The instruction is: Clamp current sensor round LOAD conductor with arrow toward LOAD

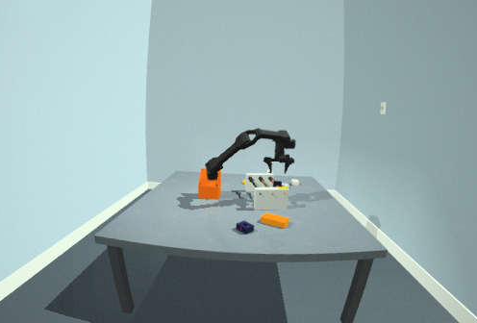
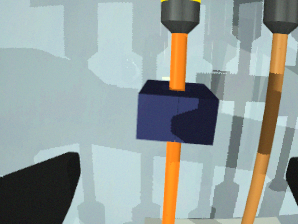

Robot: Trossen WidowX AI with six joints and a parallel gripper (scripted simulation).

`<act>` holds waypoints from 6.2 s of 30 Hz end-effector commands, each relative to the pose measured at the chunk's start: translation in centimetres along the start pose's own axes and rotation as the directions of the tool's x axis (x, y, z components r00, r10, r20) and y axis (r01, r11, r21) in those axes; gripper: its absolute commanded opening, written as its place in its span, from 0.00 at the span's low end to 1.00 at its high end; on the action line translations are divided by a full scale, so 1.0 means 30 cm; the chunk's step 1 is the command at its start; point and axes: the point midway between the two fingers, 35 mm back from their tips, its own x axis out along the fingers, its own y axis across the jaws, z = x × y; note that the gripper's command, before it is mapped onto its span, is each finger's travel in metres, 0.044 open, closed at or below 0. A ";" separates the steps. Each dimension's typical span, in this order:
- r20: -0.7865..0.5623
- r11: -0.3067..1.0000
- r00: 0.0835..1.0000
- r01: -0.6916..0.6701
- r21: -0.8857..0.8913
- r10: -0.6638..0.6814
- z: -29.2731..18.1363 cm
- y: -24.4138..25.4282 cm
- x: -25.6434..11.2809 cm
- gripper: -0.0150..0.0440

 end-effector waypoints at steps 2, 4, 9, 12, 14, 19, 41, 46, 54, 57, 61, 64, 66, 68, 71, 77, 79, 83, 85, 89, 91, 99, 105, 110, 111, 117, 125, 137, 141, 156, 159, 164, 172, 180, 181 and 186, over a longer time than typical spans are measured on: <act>-0.004 1.000 1.000 0.002 0.004 -0.002 -0.002 -0.002 -0.001 1.00; -0.004 1.000 1.000 0.002 0.004 -0.002 -0.002 -0.002 -0.001 1.00; -0.114 0.969 0.994 -0.024 -0.246 -0.004 0.050 -0.025 0.026 1.00; -0.207 0.893 0.978 -0.100 -0.438 0.008 0.091 -0.046 0.044 1.00; -0.266 0.818 0.964 -0.173 -0.548 0.025 0.118 -0.060 0.055 1.00; -0.397 0.548 0.913 -0.379 -0.745 0.091 0.183 -0.095 0.073 1.00; -0.579 -0.279 0.733 -0.508 -0.815 0.357 0.338 -0.188 0.079 1.00; -0.589 -0.445 0.688 -0.409 -0.797 0.424 0.371 -0.210 0.074 1.00; -0.589 -0.656 0.628 -0.160 -0.738 0.509 0.412 -0.241 0.064 1.00; -0.585 -0.709 0.607 -0.048 -0.703 0.538 0.426 -0.252 0.061 1.00; -0.583 -0.736 0.600 0.014 -0.676 0.548 0.430 -0.256 0.059 1.00; -0.583 -0.736 0.600 0.014 -0.676 0.548 0.430 -0.256 0.059 1.00; -0.583 -0.736 0.600 0.014 -0.676 0.548 0.430 -0.256 0.059 1.00; -0.583 -0.736 0.600 0.014 -0.676 0.548 0.430 -0.256 0.059 1.00; -0.583 -0.736 0.600 0.014 -0.676 0.548 0.430 -0.256 0.059 1.00; -0.585 -0.700 0.625 -0.085 -0.709 0.517 0.418 -0.245 0.062 1.00; -0.585 -0.700 0.625 -0.085 -0.709 0.517 0.418 -0.245 0.062 1.00; -0.585 -0.700 0.625 -0.085 -0.709 0.517 0.418 -0.245 0.062 1.00; -0.585 -0.700 0.625 -0.085 -0.709 0.517 0.418 -0.245 0.062 1.00; -0.586 -0.695 0.628 -0.098 -0.712 0.512 0.416 -0.243 0.062 1.00; -0.588 -0.644 0.652 -0.195 -0.740 0.479 0.400 -0.230 0.066 1.00; -0.550 -0.120 0.788 -0.540 -0.833 0.276 0.298 -0.162 0.080 1.00; -0.460 0.310 0.876 -0.481 -0.820 0.143 0.221 -0.117 0.077 1.00; -0.397 0.472 0.913 -0.390 -0.791 0.090 0.182 -0.096 0.070 1.00; -0.386 0.505 0.919 -0.373 -0.779 0.082 0.176 -0.093 0.069 1.00; -0.316 0.681 0.948 -0.259 -0.685 0.043 0.140 -0.073 0.060 1.00; -0.202 0.856 0.979 -0.109 -0.505 0.006 0.087 -0.046 0.041 1.00; -0.034 0.993 0.999 0.001 -0.118 -0.005 0.012 -0.008 0.006 1.00; -0.004 1.000 1.000 0.002 0.003 -0.002 -0.002 -0.002 -0.001 1.00; -0.004 1.000 1.000 0.002 0.004 -0.002 -0.002 -0.002 -0.001 1.00; -0.004 1.000 1.000 0.002 0.004 -0.002 -0.002 -0.002 -0.001 1.00; -0.004 1.000 1.000 0.002 0.004 -0.002 -0.002 -0.002 -0.001 1.00; -0.004 1.000 1.000 0.002 0.004 -0.002 -0.002 -0.002 -0.001 1.00; -0.004 1.000 1.000 0.002 0.004 -0.002 -0.002 -0.002 -0.001 1.00; -0.004 1.000 1.000 0.002 0.004 -0.002 -0.002 -0.002 -0.001 1.00; -0.004 1.000 1.000 0.002 0.004 -0.002 -0.002 -0.002 -0.001 1.00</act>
